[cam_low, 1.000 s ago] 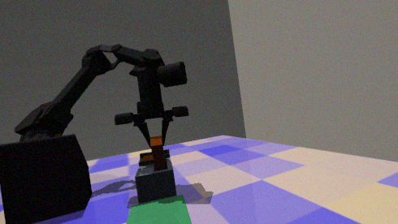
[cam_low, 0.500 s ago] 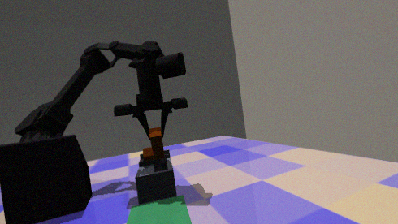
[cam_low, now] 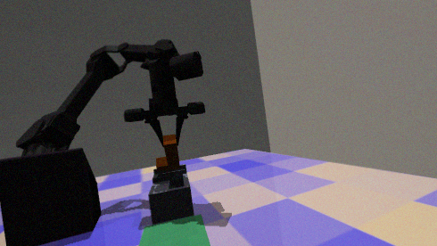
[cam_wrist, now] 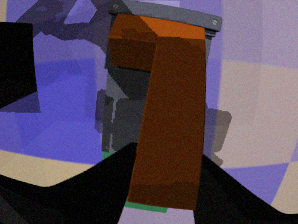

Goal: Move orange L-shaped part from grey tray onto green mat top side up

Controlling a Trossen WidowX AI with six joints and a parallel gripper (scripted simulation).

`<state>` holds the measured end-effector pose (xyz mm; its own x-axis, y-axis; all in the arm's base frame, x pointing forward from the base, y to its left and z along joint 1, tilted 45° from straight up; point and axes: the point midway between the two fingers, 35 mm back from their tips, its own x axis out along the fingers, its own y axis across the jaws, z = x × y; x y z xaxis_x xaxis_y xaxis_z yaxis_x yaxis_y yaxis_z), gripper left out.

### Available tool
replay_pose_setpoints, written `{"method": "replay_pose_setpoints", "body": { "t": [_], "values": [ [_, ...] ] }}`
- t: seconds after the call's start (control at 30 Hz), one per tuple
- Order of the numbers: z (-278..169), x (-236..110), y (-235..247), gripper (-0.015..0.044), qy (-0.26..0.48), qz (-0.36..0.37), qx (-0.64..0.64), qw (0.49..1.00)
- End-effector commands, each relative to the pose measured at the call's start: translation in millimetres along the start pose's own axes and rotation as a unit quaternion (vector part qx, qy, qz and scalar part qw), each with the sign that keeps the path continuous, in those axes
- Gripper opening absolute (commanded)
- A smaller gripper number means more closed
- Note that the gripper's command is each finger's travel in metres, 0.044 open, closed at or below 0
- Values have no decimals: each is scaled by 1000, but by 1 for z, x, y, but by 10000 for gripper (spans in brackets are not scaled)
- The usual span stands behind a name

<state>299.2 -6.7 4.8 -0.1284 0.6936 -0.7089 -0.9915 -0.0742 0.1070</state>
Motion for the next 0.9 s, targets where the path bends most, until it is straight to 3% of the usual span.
{"method": "replay_pose_setpoints", "body": {
  "t": [0.0,0.87],
  "values": [
    [-3,-3,-2,0,3,-2,-4,1000],
    [-119,-1,10,0,7,-3,-4,1000]
  ]
}}
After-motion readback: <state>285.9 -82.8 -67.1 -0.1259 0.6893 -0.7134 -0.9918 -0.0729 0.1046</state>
